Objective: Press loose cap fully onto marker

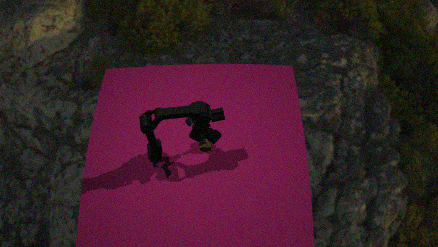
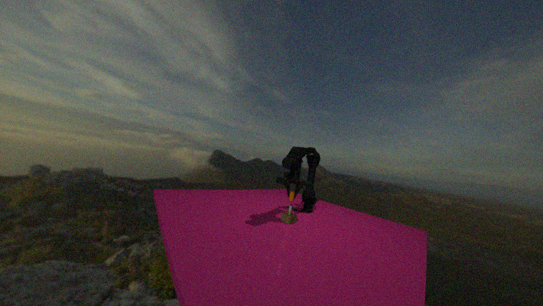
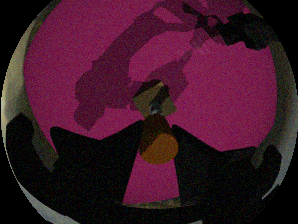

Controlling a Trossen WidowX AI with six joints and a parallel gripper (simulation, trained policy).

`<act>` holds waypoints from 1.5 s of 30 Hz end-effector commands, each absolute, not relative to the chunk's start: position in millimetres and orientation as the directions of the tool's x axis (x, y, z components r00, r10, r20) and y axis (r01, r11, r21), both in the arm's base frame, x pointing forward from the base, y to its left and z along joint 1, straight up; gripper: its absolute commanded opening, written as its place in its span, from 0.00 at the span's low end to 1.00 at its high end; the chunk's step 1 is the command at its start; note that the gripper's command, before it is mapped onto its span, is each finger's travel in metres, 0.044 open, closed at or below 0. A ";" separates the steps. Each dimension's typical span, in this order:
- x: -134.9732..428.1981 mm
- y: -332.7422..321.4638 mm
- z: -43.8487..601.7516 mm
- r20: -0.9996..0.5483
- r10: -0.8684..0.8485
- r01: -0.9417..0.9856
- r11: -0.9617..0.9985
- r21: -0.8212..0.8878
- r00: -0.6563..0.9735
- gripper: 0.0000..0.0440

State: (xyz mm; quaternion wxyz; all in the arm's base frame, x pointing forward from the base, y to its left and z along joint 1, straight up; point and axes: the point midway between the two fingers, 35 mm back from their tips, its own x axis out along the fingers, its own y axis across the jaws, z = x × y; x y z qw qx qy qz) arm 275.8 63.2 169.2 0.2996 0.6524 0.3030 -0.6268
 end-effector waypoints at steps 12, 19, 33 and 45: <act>279.0 67.3 152.1 -0.999 0.008 0.762 -0.647 -0.029 -0.032 0.00; 278.2 66.2 143.0 -0.998 0.005 0.761 -0.647 -0.045 -0.055 0.00; 277.0 65.4 108.4 -0.995 0.012 0.782 -0.617 -0.085 -0.098 0.00; 273.2 62.3 91.1 -0.993 0.001 0.803 -0.588 -0.096 -0.118 0.08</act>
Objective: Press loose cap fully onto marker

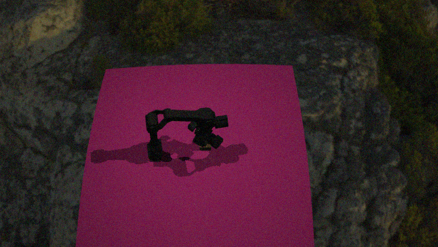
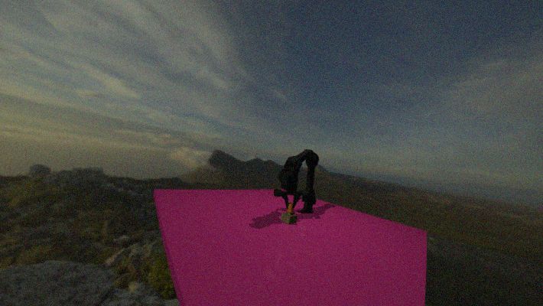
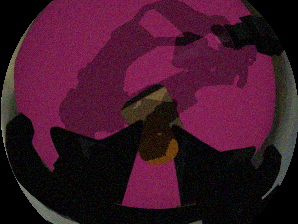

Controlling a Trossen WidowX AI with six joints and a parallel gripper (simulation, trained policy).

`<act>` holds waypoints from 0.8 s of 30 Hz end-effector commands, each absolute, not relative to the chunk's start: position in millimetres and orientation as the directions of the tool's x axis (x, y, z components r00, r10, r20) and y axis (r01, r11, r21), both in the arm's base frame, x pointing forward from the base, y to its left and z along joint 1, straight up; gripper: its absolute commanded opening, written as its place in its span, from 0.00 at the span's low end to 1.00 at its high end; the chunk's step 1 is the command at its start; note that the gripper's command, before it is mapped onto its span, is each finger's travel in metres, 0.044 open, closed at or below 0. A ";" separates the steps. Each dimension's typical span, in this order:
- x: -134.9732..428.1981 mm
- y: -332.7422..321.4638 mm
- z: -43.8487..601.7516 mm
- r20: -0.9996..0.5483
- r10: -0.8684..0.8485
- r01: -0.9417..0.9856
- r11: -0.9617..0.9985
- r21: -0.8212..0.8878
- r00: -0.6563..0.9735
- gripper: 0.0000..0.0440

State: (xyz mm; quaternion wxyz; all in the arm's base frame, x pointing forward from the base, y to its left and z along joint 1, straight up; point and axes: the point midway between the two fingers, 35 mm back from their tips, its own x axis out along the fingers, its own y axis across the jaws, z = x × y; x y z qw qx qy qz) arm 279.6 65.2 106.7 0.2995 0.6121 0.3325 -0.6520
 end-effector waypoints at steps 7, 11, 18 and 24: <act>274.3 59.2 87.1 -0.994 -0.010 0.816 -0.572 -0.087 -0.113 0.10; 274.7 58.0 85.9 -0.994 -0.014 0.820 -0.566 -0.084 -0.111 0.12; 275.0 57.2 85.1 -0.994 -0.017 0.823 -0.562 -0.082 -0.110 0.14; 275.1 56.8 84.8 -0.994 -0.019 0.825 -0.559 -0.081 -0.110 0.16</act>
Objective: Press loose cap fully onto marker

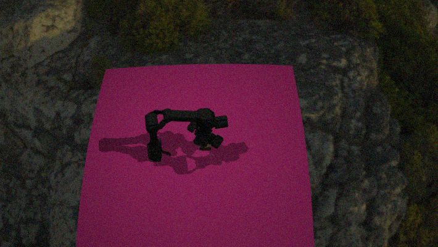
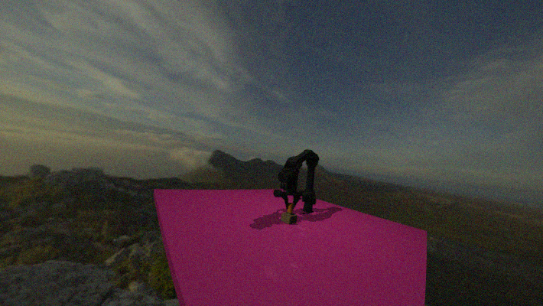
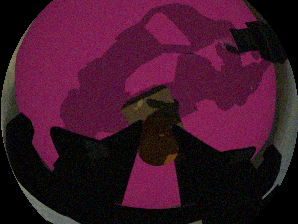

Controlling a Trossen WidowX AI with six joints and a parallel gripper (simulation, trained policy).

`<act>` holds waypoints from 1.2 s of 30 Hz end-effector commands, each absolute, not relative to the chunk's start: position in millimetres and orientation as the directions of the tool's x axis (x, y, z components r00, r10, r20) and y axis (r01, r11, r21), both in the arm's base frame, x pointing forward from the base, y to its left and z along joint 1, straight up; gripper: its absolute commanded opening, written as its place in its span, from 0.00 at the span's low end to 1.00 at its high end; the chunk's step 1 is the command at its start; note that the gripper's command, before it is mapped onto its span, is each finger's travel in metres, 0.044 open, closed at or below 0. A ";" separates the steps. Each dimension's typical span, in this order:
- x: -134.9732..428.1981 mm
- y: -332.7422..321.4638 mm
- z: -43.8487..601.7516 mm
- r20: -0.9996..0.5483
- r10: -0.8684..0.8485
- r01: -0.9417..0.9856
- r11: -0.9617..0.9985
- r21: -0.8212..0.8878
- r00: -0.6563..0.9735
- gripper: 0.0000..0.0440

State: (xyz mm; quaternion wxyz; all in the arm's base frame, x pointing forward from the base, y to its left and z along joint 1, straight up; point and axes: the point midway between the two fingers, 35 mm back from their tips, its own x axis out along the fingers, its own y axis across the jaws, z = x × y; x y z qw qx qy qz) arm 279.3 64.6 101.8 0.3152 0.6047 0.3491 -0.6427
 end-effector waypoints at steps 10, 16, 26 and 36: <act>275.2 56.4 84.5 -0.994 -0.021 0.827 -0.557 -0.079 -0.109 0.19; 275.2 56.2 84.4 -0.994 -0.021 0.828 -0.555 -0.079 -0.109 0.21; 275.4 55.9 84.1 -0.994 -0.023 0.830 -0.553 -0.078 -0.108 0.24; 275.5 55.6 83.9 -0.994 -0.024 0.831 -0.550 -0.077 -0.108 0.27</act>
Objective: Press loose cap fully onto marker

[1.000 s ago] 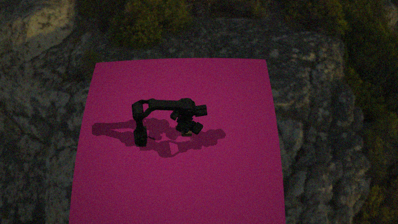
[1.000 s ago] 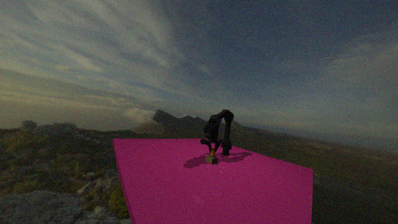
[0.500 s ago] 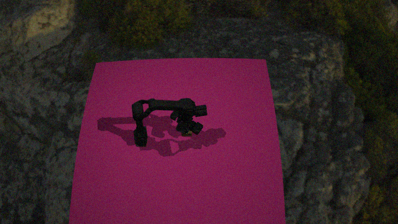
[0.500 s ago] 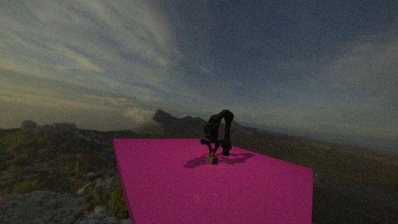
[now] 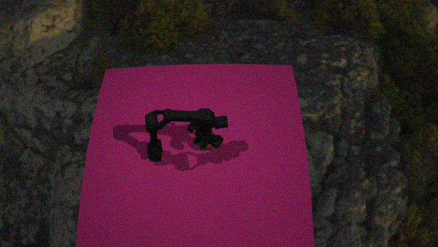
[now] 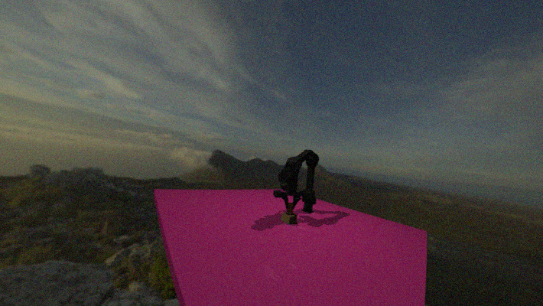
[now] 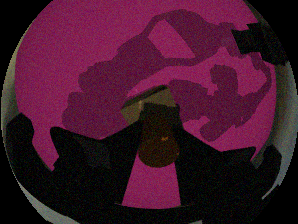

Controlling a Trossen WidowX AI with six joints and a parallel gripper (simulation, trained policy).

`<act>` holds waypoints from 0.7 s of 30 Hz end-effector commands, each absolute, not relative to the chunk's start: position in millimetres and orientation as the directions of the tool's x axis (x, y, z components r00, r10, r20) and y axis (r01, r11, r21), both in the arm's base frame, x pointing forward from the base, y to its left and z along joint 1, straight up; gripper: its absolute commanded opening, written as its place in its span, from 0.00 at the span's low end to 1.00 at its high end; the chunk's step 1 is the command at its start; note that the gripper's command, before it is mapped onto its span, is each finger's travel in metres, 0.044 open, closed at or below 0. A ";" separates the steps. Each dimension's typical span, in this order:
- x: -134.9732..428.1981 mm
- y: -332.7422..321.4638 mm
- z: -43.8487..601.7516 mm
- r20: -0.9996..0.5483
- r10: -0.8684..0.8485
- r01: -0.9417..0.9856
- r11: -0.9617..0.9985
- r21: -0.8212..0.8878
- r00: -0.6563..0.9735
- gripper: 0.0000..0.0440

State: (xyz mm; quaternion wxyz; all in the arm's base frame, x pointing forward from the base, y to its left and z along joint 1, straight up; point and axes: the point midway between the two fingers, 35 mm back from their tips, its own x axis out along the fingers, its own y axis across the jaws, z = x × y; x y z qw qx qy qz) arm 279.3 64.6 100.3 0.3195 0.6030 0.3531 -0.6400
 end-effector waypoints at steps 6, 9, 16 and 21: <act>275.5 55.4 83.8 -0.994 -0.025 0.832 -0.549 -0.076 -0.107 0.29; 275.6 55.3 83.7 -0.994 -0.025 0.833 -0.548 -0.076 -0.107 0.30; 276.1 54.5 83.1 -0.994 -0.029 0.838 -0.541 -0.071 -0.103 0.33; 269.4 54.0 83.4 -0.993 -0.028 0.842 -0.534 -0.083 -0.115 0.44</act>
